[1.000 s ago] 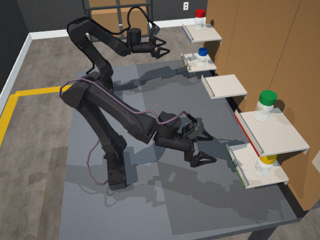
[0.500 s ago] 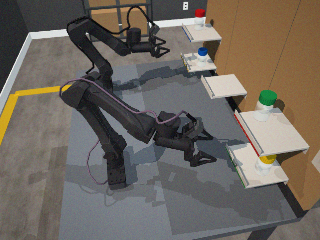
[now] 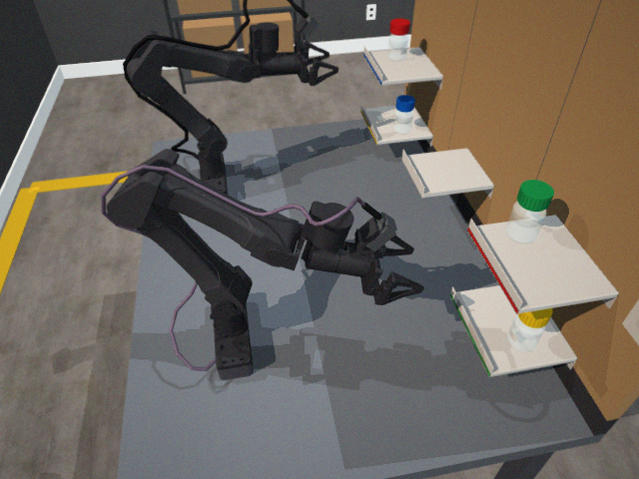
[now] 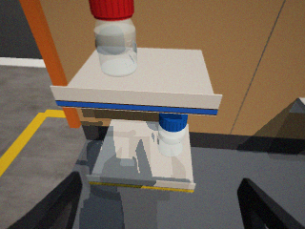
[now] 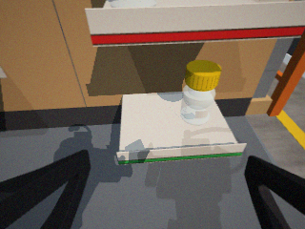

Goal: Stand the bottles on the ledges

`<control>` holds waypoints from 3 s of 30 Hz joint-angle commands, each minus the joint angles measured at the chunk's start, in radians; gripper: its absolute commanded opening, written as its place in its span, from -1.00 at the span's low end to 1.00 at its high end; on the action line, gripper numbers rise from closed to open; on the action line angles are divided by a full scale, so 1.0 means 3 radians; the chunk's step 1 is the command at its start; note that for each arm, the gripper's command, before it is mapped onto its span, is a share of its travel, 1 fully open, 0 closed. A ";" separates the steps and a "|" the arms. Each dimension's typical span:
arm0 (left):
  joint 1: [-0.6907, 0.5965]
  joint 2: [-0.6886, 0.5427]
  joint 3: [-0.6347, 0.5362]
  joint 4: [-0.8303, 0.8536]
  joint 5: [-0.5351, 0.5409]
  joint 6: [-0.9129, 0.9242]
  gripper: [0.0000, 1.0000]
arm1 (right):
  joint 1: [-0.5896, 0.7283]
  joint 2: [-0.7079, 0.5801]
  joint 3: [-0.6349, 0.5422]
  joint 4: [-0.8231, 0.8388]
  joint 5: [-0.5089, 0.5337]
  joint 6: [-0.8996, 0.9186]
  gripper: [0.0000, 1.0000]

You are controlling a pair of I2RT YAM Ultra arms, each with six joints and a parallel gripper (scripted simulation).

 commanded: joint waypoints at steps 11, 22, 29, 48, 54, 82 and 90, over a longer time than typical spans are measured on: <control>0.0476 0.0171 0.1346 -0.1207 0.0401 0.0051 1.00 | 0.0299 -0.0182 -0.0047 -0.0014 0.0267 0.0079 1.00; 0.0578 0.0295 0.1727 -0.1345 0.0449 0.0076 1.00 | 0.0301 -0.0183 -0.0047 -0.0014 0.0269 0.0075 1.00; 0.0578 0.0299 0.1732 -0.1350 0.0439 0.0079 1.00 | 0.0282 -0.0154 -0.0011 -0.0009 0.0243 0.0058 1.00; 0.0252 0.0996 0.1670 -0.0171 0.0008 -0.0102 0.62 | 0.0303 -0.0334 0.0930 -0.1390 0.0267 0.0080 1.00; 0.0131 0.1575 0.1840 0.0224 -0.0101 -0.0154 0.62 | 0.0307 -0.0169 0.1634 -0.1878 0.0272 0.0077 1.00; 0.0000 0.2373 0.2407 0.0305 -0.0212 -0.0179 0.62 | 0.0313 0.0159 0.2775 -0.2446 0.0278 0.0076 1.00; -0.0019 0.2476 0.2566 0.0249 -0.0229 -0.0178 0.62 | 0.0295 0.0158 0.2740 -0.2447 0.0255 0.0062 1.00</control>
